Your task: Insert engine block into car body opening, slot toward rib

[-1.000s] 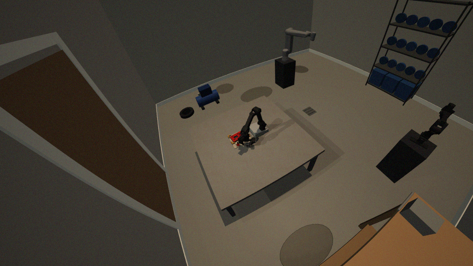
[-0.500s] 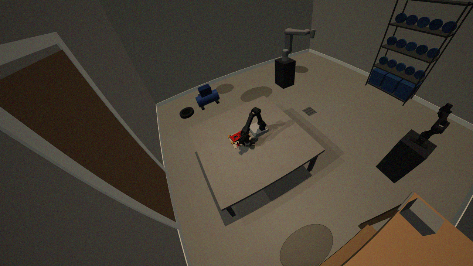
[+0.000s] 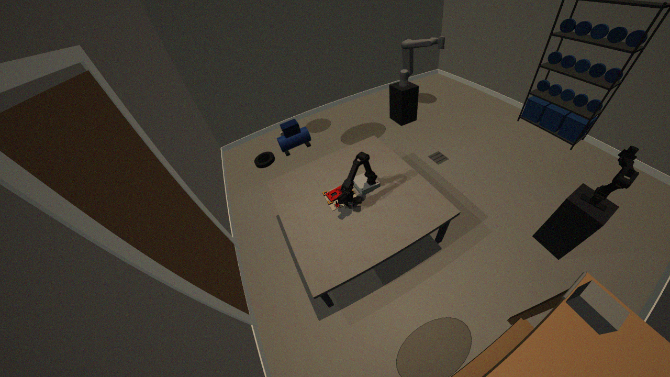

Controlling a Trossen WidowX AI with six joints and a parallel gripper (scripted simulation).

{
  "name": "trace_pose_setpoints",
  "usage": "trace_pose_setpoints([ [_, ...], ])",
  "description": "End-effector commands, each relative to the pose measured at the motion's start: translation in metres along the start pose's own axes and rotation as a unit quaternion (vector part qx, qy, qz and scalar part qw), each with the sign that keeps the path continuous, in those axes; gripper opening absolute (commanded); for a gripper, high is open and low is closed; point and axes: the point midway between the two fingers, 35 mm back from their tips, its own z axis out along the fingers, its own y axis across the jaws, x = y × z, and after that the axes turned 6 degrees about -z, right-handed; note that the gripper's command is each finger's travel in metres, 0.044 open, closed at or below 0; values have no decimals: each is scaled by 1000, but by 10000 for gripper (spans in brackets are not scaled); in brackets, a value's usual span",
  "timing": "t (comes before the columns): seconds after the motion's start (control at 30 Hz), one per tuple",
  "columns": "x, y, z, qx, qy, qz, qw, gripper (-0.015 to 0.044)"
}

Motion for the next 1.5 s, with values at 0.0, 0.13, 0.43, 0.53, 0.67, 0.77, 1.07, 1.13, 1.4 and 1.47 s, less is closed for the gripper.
trace_pose_setpoints([
  [0.0, 3, 2, -9, 0, 2, 2, 1000, 0],
  [0.13, 5, 4, -21, 0, 2, 2, 1000, 0],
  [0.43, 8, 8, -48, -1, 3, 2, 1000, 0],
  [0.53, 9, 9, -57, -1, 3, 2, 1000, 0],
  [0.67, 9, 9, -70, -1, 3, 2, 1000, 0],
  [0.77, 9, 9, -79, -1, 3, 2, 1000, 0],
  [1.07, 7, 9, -108, -1, 3, 2, 1000, 0],
  [1.13, 7, 8, -114, -1, 2, 2, 1000, 0],
  [1.4, 4, 6, -135, -1, 2, 2, 1000, 0],
  [1.47, 4, 6, -135, -1, 2, 2, 1000, 0],
])
